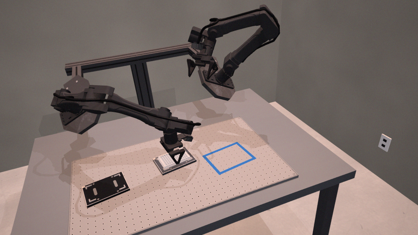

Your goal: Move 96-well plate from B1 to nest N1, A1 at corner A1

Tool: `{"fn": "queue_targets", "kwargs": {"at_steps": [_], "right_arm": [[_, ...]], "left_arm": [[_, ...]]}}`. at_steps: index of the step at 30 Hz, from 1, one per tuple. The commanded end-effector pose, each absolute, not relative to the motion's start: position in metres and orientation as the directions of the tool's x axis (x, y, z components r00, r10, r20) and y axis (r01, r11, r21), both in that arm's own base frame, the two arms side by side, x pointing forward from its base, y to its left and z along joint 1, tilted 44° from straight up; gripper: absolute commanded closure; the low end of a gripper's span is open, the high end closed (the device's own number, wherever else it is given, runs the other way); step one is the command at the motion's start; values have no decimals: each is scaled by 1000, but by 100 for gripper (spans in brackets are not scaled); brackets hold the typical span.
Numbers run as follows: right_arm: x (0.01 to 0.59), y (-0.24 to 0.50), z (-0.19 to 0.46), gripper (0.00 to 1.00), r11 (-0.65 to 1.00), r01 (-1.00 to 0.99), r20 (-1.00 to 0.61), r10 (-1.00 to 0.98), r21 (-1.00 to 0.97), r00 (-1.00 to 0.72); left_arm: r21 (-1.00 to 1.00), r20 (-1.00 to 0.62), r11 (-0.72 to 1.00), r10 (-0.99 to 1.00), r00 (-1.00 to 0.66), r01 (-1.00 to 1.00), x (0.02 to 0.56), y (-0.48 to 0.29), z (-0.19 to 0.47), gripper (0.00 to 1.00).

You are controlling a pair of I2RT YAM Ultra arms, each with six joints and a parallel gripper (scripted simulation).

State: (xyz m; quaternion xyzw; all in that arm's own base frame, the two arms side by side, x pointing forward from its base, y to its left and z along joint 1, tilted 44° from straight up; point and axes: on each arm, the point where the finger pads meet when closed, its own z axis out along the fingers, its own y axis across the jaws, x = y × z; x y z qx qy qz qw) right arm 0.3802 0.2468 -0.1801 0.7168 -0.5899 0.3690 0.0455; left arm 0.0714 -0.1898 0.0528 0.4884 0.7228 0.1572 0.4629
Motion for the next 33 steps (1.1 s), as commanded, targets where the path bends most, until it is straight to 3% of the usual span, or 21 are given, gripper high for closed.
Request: {"fn": "queue_targets", "kwargs": {"at_steps": [1, 19, 25, 33], "right_arm": [[372, 261, -166, 19, -317, -869, 576, -816, -380, 46], [372, 267, -131, 19, -327, -846, 549, -834, -421, 49], [378, 219, -98, 19, -348, -844, 557, -828, -408, 72], [379, 142, -49, 19, -351, -854, 566, -820, -384, 82]], "left_arm": [[699, -516, 461, 855, -62, 547, 71, -192, 56, 0], [609, -530, 458, 842, -97, 648, 55, -230, 29, 0], [522, -534, 415, 840, -95, 745, 56, -297, -16, 0], [554, -420, 278, 907, -25, 785, 107, -329, -78, 0]]}}
